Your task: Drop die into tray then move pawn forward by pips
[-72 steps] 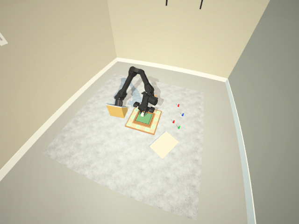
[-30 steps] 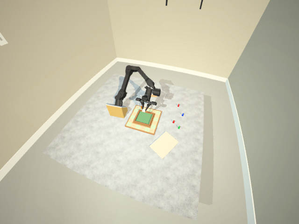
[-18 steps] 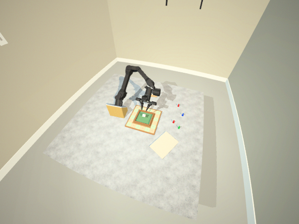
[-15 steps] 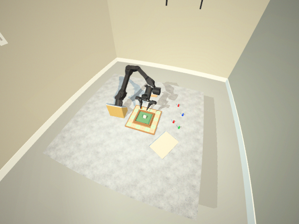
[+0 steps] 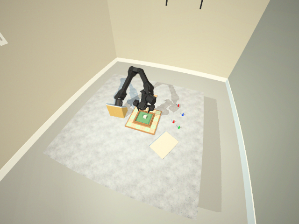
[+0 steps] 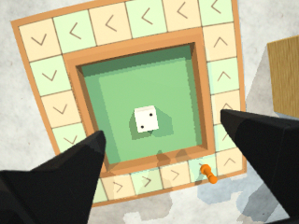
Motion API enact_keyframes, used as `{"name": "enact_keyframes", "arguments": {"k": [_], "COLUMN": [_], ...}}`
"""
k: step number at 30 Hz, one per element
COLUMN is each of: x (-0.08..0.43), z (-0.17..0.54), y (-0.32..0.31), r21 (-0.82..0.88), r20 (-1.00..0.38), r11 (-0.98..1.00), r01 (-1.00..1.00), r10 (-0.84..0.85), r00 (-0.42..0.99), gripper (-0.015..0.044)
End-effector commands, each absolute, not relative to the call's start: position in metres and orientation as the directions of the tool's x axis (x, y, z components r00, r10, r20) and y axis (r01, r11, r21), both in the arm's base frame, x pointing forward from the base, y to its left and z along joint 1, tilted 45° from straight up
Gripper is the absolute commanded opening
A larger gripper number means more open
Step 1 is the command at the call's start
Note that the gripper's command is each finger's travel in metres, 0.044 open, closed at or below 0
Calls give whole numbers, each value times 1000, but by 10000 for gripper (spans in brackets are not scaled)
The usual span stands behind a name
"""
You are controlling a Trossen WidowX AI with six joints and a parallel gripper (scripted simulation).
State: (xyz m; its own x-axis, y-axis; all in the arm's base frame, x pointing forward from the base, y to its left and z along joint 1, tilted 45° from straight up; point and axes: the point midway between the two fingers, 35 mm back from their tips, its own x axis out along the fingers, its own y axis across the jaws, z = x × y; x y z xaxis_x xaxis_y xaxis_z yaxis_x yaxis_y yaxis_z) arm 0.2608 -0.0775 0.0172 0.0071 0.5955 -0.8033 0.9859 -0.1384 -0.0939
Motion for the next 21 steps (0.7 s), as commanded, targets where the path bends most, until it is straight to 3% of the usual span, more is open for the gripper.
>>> {"name": "enact_keyframes", "arguments": {"k": [1, 4, 7, 13, 17, 21], "x": [265, 261, 258, 234, 215, 214], "z": [15, 14, 25, 61, 76, 77], "y": [-78, -78, -63, -1, 32, 33], "r21": [-49, -85, -10, 311, 471, 478], "r20": [-712, -762, -758, -730, -708, -707], "r11": [-170, -157, -82, 235, 382, 389], "r01": [984, 984, 997, 921, 795, 788], "r10": [697, 647, 651, 679, 701, 703], "r00": [85, 38, 46, 74, 82, 82], "gripper": [440, 440, 361, 204, 200, 200]}}
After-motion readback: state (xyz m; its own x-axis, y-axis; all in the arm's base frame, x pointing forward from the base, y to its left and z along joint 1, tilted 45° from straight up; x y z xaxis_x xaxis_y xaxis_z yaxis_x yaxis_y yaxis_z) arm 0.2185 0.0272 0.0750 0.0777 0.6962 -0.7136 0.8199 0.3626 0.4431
